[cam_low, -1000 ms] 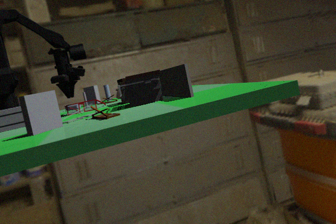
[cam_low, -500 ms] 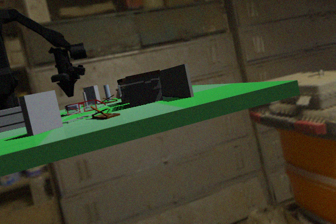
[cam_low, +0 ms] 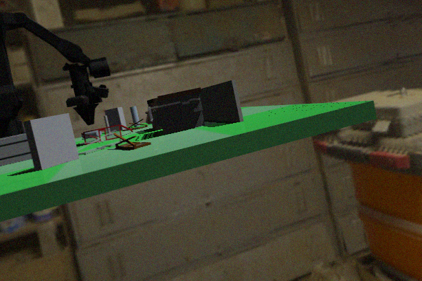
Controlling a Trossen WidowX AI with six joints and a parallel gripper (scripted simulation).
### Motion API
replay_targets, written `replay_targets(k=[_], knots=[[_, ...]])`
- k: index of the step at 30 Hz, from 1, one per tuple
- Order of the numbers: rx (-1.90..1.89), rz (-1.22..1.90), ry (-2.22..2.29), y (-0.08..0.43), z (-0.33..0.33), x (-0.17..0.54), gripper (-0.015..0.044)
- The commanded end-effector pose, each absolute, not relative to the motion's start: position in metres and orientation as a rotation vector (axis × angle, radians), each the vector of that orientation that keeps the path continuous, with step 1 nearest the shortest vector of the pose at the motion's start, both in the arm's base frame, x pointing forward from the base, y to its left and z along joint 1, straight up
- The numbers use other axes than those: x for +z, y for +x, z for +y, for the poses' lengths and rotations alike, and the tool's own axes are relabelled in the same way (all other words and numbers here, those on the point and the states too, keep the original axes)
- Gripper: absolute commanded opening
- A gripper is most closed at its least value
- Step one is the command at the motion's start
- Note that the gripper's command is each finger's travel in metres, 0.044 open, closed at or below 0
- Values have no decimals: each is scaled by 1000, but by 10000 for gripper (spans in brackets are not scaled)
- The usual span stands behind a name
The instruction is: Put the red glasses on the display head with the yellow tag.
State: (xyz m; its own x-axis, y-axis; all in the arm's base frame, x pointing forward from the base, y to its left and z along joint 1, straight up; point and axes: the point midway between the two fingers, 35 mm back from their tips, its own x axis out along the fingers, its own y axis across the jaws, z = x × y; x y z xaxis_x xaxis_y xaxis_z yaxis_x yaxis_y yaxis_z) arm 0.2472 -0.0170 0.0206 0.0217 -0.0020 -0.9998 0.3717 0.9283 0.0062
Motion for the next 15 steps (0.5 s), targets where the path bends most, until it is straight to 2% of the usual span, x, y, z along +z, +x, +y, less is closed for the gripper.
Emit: replay_targets(k=[1, 15], knots=[[-301, 1530, 300, 247, -17, 12, 140], [-301, 1530, 300, 247, -17, -11, 140]])
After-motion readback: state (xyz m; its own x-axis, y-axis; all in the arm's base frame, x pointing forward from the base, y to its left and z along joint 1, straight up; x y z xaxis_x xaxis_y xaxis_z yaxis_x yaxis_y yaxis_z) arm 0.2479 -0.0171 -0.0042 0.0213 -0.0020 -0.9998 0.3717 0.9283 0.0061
